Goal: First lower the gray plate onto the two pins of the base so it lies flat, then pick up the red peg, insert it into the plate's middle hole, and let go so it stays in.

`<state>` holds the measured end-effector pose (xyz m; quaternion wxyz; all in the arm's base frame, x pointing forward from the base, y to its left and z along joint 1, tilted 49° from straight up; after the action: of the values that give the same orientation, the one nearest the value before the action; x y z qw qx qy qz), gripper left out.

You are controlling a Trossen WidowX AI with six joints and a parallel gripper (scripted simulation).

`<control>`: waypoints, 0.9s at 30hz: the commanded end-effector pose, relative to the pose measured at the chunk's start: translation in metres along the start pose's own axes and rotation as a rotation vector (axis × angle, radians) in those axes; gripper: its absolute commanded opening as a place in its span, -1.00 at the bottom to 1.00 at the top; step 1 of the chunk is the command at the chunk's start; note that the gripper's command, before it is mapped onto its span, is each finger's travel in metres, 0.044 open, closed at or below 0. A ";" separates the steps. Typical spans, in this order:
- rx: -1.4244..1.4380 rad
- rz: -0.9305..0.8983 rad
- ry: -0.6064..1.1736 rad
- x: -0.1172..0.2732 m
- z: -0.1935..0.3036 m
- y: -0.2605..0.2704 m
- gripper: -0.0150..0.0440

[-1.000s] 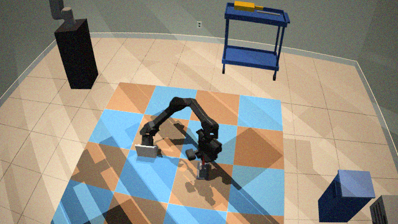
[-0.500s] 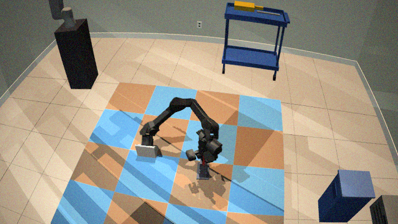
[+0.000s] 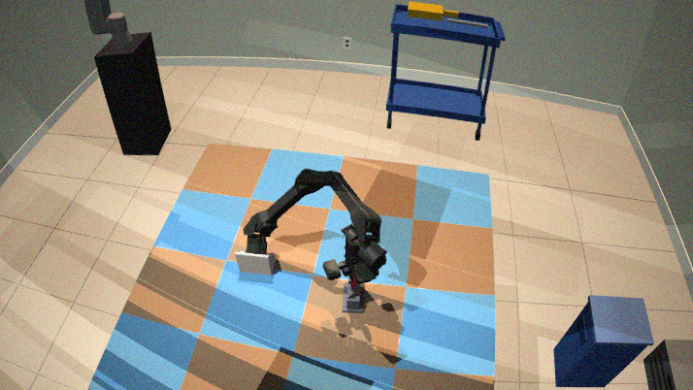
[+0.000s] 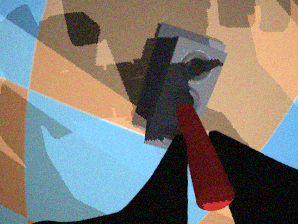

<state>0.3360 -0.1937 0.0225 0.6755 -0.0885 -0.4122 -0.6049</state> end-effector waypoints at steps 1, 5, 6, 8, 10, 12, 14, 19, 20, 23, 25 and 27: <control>0.007 0.005 -0.003 0.000 -0.001 -0.001 -0.49; 0.007 0.005 -0.003 0.000 -0.002 -0.002 -0.49; 0.007 0.005 -0.003 0.000 -0.002 -0.002 -0.49; 0.007 0.005 -0.003 0.000 -0.002 -0.002 -0.49; 0.007 0.005 -0.003 0.000 -0.002 -0.002 -0.49; 0.007 0.005 -0.003 0.000 -0.002 -0.002 -0.49; 0.007 0.005 -0.003 0.000 -0.002 -0.002 -0.49; 0.007 0.005 -0.003 0.000 -0.002 -0.002 -0.49; 0.005 0.003 -0.002 0.000 -0.002 -0.001 -0.49; 0.000 -0.001 -0.001 0.001 -0.001 -0.001 -0.49; 0.000 -0.001 -0.001 0.001 -0.001 -0.001 -0.49; 0.000 -0.001 -0.001 0.000 -0.001 -0.001 -0.49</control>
<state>0.3356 -0.1953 0.0216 0.6749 -0.0886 -0.4128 -0.6052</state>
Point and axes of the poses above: the point midway between the two fingers, 35 mm back from their tips, its own x axis back along the fingers, its own y axis across the jaws, z = x × y, the point moved 6 cm from there along x, back along the fingers, and after that the axes turned 3 degrees about x, right-handed, at the moved point
